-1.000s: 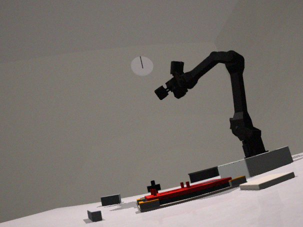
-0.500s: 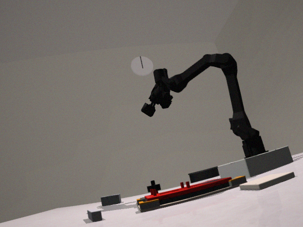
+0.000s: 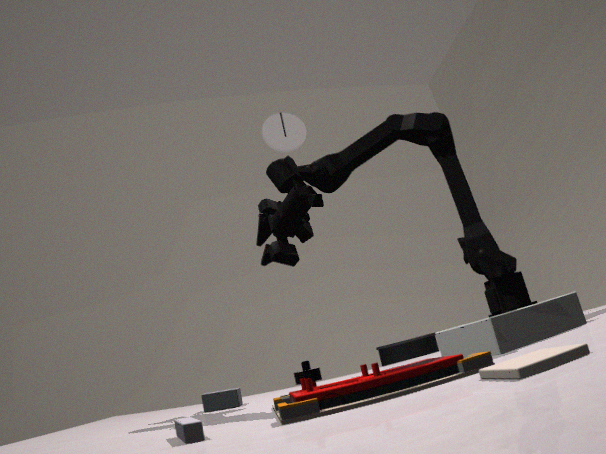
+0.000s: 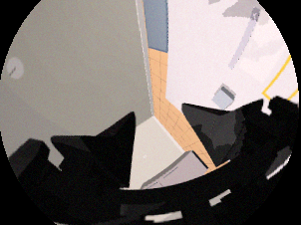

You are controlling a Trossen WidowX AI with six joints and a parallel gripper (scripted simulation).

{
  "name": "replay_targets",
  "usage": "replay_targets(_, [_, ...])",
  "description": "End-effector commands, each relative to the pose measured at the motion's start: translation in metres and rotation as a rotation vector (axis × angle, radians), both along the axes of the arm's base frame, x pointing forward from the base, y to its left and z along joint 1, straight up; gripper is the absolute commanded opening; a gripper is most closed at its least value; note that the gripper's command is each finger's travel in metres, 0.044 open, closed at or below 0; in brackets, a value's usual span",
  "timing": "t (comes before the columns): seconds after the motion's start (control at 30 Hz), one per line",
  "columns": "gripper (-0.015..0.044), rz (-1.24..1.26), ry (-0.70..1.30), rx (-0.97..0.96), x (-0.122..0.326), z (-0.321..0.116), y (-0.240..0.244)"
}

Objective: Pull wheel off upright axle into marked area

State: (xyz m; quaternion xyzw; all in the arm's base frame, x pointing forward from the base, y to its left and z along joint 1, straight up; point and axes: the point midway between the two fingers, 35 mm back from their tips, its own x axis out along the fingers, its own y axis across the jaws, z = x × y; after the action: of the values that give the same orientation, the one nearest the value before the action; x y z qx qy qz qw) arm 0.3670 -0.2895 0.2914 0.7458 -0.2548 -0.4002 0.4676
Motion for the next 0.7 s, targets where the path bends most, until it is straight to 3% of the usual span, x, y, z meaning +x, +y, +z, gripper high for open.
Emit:
replay_targets(0.0, [0.0300,0.153,0.165,0.057,0.024,-0.036,0.035])
replay_targets(0.33, [0.0300,0.497,0.544,0.179,0.047,-0.112,0.123])
replay_targets(0.67, [0.0300,0.880,0.961,0.306,0.026,-0.175,0.218])
